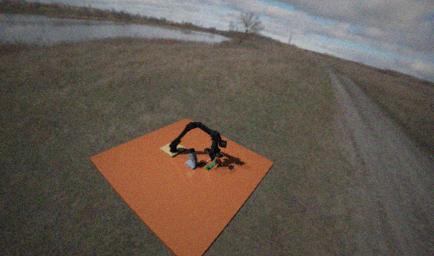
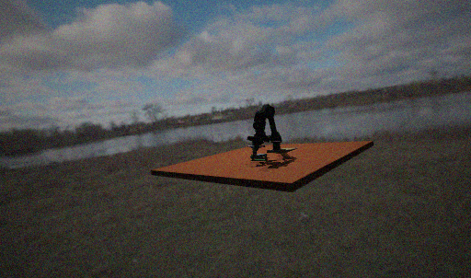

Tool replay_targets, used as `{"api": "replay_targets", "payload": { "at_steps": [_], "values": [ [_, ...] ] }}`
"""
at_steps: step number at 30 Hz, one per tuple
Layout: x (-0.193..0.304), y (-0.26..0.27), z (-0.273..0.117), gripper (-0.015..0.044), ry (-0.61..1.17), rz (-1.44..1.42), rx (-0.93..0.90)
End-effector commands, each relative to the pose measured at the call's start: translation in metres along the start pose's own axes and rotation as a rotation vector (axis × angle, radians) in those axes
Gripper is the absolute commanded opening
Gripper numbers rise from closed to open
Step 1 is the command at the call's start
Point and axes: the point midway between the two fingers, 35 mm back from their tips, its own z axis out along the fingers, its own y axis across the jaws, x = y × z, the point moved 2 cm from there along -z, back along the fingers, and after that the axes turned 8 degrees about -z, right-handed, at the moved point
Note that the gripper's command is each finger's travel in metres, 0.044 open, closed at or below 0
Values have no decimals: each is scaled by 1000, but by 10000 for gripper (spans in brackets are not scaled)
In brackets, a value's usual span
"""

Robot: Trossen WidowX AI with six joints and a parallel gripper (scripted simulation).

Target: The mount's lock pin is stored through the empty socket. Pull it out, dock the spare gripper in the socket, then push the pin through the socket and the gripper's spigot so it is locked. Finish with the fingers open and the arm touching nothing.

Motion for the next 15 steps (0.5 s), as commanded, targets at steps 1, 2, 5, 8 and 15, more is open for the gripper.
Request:
{"api": "replay_targets", "payload": {
  "at_steps": [1,2,5,8,15],
  "values": [
    [3,-1,-10,0,1,0,9],
    [3,-1,-10,0,1,0,9],
    [1,0,-3,0,-1,1,2],
    [1,0,-3,0,-1,1,2],
    [1,1,-5,1,-1,1,3]
  ]
}}
